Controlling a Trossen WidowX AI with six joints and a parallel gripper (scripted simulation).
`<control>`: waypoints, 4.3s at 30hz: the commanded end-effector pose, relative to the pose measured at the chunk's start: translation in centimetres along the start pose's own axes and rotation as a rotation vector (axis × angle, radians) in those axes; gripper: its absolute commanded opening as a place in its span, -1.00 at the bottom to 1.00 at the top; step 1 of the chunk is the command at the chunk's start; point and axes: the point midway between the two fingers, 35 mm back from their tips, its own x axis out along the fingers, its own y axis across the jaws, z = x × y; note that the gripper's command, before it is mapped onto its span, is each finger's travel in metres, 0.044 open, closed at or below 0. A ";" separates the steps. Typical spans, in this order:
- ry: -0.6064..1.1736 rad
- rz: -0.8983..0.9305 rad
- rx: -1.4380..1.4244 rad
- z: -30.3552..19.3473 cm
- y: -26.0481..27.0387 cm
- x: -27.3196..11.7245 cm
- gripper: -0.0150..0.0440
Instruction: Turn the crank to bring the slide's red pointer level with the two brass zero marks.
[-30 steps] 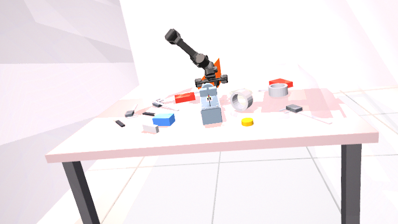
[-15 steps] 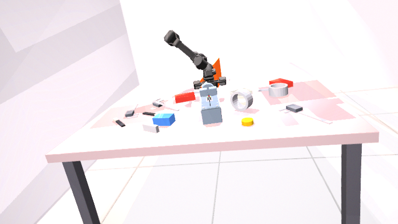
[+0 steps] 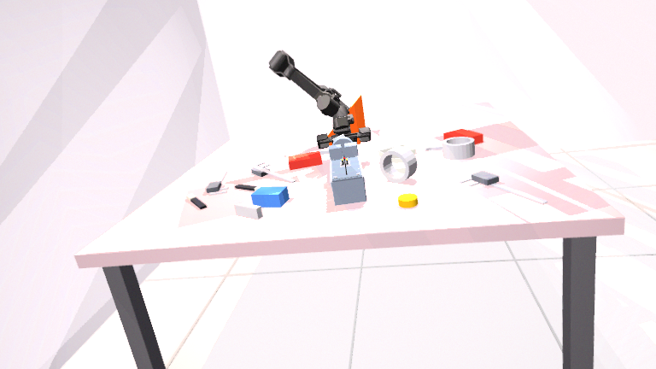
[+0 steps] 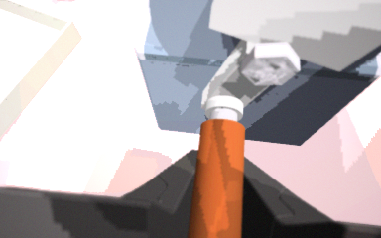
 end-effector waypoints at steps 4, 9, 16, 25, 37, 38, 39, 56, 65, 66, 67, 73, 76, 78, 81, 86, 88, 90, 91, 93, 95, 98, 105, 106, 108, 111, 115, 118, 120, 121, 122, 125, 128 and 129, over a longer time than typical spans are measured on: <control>0.009 -0.018 0.014 -0.2 -1.0 0.2 -0.49; 0.009 -0.019 0.014 -0.2 -1.1 0.2 -0.49; 0.009 -0.019 0.014 -0.2 -1.3 0.2 -0.49; 0.009 -0.019 0.014 -0.2 -1.5 0.1 -0.49; 0.009 -0.019 0.014 -0.2 -1.8 0.1 -0.49; 0.009 -0.019 0.014 -0.2 -1.8 0.1 -0.49; 0.009 -0.019 0.014 -0.1 -1.8 0.1 -0.49; 0.009 -0.019 0.014 -0.1 -2.3 -0.1 -0.49; 0.009 -0.019 0.014 0.0 -2.5 -0.2 -0.49; 0.009 -0.019 0.014 0.0 -2.6 -0.2 -0.49; 0.009 -0.019 0.014 0.1 -2.6 -0.2 -0.49; 0.009 -0.019 0.014 0.2 -2.8 -0.4 -0.49; 0.009 -0.019 0.014 0.2 -3.0 -0.4 -0.49; 0.009 -0.019 0.014 0.3 -3.1 -0.5 -0.49; 0.009 -0.019 0.014 0.4 -3.2 -0.6 -0.49; 0.009 -0.019 0.014 0.6 -3.5 -0.9 -0.49; 0.009 -0.019 0.014 0.7 -3.6 -1.0 -0.49; 0.009 -0.019 0.014 0.9 -3.7 -1.2 -0.49; 0.009 -0.019 0.014 1.0 -3.8 -1.3 -0.49; 0.009 -0.019 0.014 1.2 -3.9 -1.5 -0.49; 0.009 -0.019 0.014 1.4 -4.0 -1.6 -0.49; 0.009 -0.019 0.014 1.7 -4.0 -2.0 -0.49; 0.008 -0.018 0.014 2.5 -3.9 -2.7 -0.49; 0.008 -0.018 0.015 2.6 -3.9 -2.8 -0.49; 0.008 -0.018 0.015 2.8 -3.8 -3.0 -0.49; 0.008 -0.018 0.015 3.1 -3.5 -3.3 -0.49; 0.008 -0.018 0.015 3.4 -3.2 -3.6 -0.49; 0.008 -0.018 0.015 3.6 -2.9 -3.8 -0.49; 0.008 -0.018 0.015 3.7 -2.6 -3.9 -0.49; 0.008 -0.017 0.015 3.8 -2.5 -4.0 -0.49; 0.008 -0.017 0.016 3.8 -2.4 -4.0 -0.49; 0.008 -0.017 0.016 4.0 -2.1 -4.1 -0.49; 0.008 -0.017 0.016 4.1 -1.7 -4.2 -0.49; 0.008 -0.017 0.016 4.2 -1.6 -4.3 -0.49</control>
